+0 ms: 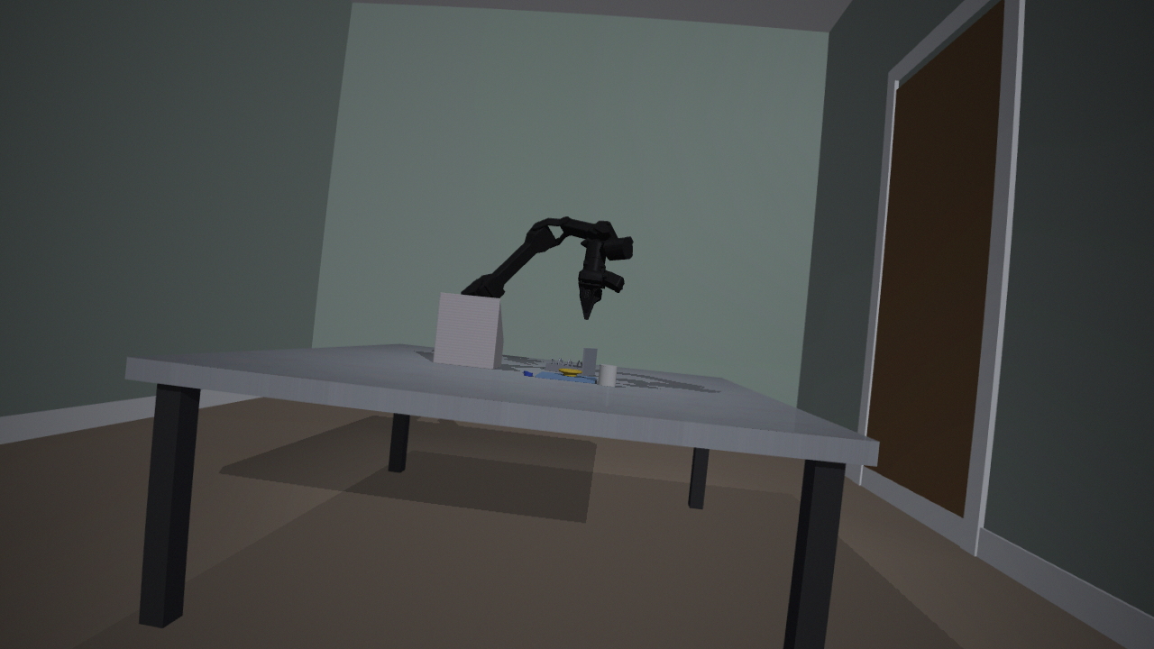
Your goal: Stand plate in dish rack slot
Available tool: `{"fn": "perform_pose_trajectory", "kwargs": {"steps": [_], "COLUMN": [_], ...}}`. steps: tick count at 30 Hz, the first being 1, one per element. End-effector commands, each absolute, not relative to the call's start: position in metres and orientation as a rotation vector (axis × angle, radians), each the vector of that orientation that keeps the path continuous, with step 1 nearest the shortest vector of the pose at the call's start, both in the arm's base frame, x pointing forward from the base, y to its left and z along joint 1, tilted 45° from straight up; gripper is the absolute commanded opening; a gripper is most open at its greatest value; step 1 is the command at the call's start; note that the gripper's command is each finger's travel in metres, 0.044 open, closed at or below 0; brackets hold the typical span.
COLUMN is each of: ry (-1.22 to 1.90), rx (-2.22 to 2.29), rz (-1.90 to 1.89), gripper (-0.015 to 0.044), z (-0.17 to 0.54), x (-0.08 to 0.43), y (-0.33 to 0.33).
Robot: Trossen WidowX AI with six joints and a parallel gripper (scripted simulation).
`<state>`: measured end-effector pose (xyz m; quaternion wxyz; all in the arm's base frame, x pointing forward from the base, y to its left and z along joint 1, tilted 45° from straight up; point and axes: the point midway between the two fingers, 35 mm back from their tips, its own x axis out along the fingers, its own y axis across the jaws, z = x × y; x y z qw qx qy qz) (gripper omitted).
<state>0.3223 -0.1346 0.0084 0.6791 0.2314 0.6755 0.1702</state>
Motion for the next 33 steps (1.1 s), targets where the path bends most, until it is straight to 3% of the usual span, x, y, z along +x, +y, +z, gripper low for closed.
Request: {"fn": "perform_pose_trajectory", "kwargs": {"steps": [1,10,17,33], "ry": [1.466,1.414,1.412,1.412], "rx": [0.607,0.659,0.661,0.661], "rz": [0.486,0.542,0.545,0.545], "gripper": [0.04,0.04,0.04,0.04], "z": [0.006,0.004,-0.071,-0.085], "x": [0.299,0.286,0.297,0.302], "y": [-0.143,-0.146,-0.07,-0.058]}}
